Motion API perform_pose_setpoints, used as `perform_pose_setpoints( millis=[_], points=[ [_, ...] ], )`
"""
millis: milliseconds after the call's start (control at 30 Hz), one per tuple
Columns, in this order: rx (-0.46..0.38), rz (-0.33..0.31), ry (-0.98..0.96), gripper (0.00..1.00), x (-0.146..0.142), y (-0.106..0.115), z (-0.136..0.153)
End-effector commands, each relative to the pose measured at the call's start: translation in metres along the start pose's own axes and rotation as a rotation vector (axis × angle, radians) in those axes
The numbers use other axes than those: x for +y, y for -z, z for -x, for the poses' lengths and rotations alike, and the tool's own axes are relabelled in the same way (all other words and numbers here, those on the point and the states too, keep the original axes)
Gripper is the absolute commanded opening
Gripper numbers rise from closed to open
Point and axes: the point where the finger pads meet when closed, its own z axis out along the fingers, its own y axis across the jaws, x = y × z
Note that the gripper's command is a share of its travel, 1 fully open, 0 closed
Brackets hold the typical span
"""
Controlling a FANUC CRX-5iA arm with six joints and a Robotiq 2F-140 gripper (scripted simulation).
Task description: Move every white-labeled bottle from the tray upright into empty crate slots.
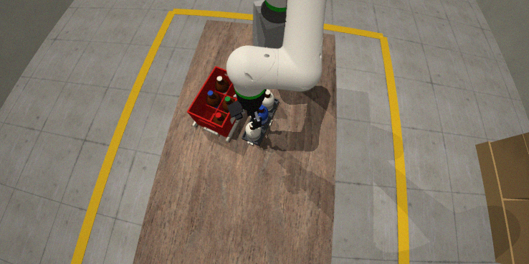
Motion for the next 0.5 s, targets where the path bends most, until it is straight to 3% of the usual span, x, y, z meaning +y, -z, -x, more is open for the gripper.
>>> perform_pose_setpoints(
  millis=[0, 467],
  points=[
    [0.001, -0.001, 0.0, 0.44, -0.001, -0.003, 0.0],
    [0.001, -0.001, 0.0, 0.44, -0.001, -0.015, -0.001]
  ],
)
